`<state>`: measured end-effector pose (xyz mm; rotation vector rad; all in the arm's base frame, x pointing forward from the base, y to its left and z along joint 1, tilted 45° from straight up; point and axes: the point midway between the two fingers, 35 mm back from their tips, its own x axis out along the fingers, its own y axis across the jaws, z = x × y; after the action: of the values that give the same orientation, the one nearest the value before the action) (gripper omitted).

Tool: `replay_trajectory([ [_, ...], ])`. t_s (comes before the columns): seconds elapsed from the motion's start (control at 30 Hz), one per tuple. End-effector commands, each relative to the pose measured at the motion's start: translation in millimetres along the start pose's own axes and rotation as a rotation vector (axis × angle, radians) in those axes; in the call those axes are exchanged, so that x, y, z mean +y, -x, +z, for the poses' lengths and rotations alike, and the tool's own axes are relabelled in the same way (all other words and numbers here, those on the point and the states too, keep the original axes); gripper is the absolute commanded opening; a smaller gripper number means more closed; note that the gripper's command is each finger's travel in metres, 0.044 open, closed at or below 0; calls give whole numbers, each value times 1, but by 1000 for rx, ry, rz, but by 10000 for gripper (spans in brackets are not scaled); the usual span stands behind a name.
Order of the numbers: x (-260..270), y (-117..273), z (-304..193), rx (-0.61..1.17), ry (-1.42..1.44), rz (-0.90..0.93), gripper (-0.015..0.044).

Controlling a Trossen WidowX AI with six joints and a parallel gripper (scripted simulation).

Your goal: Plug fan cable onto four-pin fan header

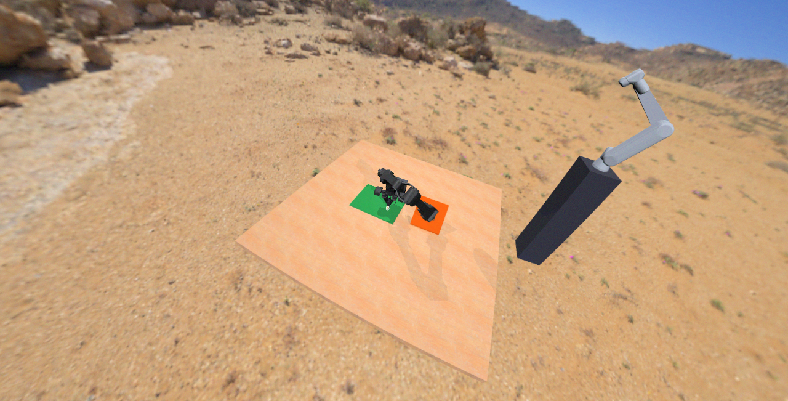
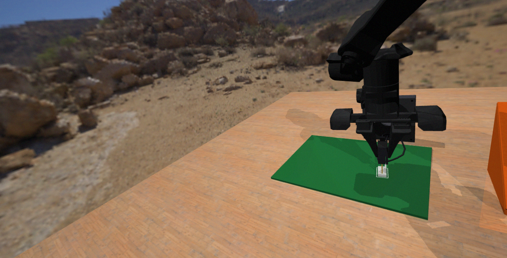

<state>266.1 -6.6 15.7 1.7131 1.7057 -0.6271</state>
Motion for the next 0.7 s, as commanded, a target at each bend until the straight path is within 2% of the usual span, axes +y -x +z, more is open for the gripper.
replay_trajectory([
  [0.0, 0, -3, -1, 4, -3, 4, 0],
  [0.67, 3, -4, -1, 4, 0, 4, 0],
])
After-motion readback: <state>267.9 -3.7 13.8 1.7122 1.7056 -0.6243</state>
